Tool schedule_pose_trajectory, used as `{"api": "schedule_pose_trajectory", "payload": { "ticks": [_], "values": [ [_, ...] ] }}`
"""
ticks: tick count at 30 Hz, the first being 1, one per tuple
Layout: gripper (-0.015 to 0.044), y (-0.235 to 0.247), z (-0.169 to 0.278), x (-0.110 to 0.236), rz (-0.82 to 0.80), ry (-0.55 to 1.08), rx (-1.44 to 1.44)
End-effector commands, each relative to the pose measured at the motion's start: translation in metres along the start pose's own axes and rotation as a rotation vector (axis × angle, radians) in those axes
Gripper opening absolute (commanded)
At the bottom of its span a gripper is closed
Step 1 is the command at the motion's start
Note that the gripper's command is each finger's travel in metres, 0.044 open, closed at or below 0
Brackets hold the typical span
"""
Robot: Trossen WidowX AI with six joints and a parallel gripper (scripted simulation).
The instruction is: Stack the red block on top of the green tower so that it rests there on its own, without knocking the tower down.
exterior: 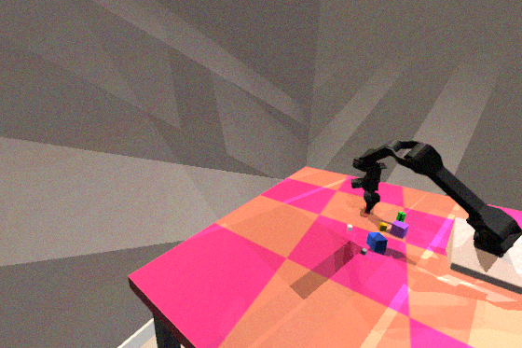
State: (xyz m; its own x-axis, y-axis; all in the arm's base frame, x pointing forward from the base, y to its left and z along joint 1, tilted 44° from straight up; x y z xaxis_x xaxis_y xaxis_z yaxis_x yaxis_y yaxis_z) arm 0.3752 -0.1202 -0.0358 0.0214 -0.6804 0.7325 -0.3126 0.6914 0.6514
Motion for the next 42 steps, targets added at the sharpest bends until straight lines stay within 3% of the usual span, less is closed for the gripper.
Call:
{"api": "schedule_pose_trajectory", "payload": {
  "ticks": [1, 26, 40, 42],
  "values": [
    [0.0440, -0.0001, 0.0028, -0.0123, -0.013, 0.007, -0.011],
    [0.0440, 0.0001, 0.0032, -0.0179, -0.013, 0.007, -0.011],
    [0.0072, 0.0001, 0.0032, -0.0179, -0.013, 0.007, -0.011],
    [0.0059, 0.0001, 0.0032, -0.0179, -0.013, 0.007, -0.011]
  ]
}}
Point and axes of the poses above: the point midway between the two fingers, 35 mm back from their tips, its own x axis back along the fingers, its own y axis across the jaws, z = x × y, the point moved 10 cm from there along x, back along the fingers
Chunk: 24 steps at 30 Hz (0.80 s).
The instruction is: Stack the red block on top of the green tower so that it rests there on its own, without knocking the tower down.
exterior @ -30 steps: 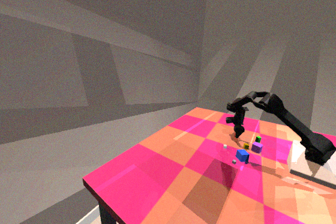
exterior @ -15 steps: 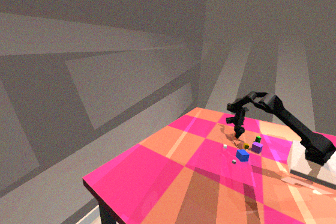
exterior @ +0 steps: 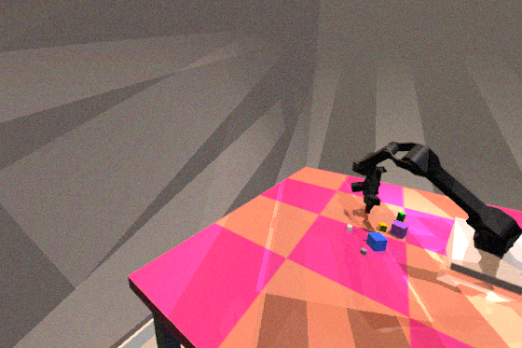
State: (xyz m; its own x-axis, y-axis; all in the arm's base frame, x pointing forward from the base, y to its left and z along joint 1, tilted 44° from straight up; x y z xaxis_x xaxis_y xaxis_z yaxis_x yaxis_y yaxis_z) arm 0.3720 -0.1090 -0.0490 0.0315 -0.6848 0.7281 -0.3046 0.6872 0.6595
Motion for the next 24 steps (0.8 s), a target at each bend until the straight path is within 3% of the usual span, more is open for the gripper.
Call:
{"api": "schedule_pose_trajectory", "payload": {
  "ticks": [1, 9, 24],
  "values": [
    [0.0053, 0.000, 0.000, -0.001, -0.004, -0.001, -0.002],
    [0.0000, 0.000, 0.000, 0.003, -0.004, -0.001, -0.002],
    [0.0000, -0.001, 0.000, 0.074, 0.000, 0.001, -0.003]
  ]
}}
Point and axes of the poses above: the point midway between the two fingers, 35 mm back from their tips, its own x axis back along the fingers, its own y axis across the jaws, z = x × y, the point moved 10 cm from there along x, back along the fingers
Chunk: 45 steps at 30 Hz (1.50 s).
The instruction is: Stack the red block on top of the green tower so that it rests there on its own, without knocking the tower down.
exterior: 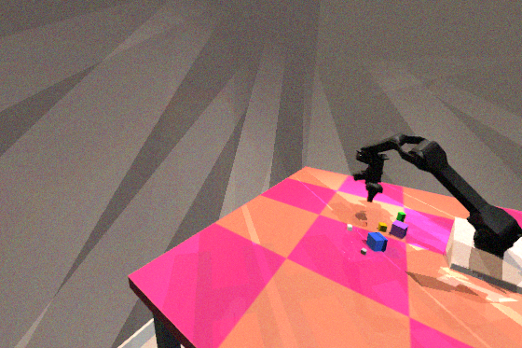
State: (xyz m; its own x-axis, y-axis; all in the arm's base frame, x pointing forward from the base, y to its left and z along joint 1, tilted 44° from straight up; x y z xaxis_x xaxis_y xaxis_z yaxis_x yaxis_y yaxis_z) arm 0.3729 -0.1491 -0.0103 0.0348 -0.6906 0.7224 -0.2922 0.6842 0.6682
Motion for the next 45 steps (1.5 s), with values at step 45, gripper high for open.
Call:
{"api": "schedule_pose_trajectory", "payload": {
  "ticks": [45],
  "values": [
    [0.0000, 0.012, 0.098, 0.064, 0.015, 0.009, -0.007]
  ]
}}
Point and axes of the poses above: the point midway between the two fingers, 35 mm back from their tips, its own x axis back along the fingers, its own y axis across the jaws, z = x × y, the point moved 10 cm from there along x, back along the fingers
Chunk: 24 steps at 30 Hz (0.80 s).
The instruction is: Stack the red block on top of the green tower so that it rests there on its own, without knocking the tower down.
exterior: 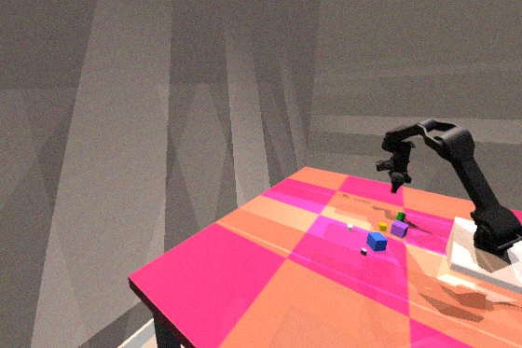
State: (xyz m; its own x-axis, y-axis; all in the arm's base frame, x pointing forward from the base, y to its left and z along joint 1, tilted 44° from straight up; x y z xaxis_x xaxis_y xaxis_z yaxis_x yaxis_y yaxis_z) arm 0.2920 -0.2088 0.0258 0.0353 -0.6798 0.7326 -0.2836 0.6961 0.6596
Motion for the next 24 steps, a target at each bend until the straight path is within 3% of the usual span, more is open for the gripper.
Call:
{"api": "schedule_pose_trajectory", "payload": {
  "ticks": [1, 12, 24],
  "values": [
    [0.0000, 0.007, 0.017, -0.001, 0.000, 0.004, 0.003],
    [0.0000, 0.016, 0.044, -0.005, -0.004, 0.003, 0.012],
    [0.0000, 0.014, 0.047, -0.049, -0.005, 0.002, 0.013]
  ]
}}
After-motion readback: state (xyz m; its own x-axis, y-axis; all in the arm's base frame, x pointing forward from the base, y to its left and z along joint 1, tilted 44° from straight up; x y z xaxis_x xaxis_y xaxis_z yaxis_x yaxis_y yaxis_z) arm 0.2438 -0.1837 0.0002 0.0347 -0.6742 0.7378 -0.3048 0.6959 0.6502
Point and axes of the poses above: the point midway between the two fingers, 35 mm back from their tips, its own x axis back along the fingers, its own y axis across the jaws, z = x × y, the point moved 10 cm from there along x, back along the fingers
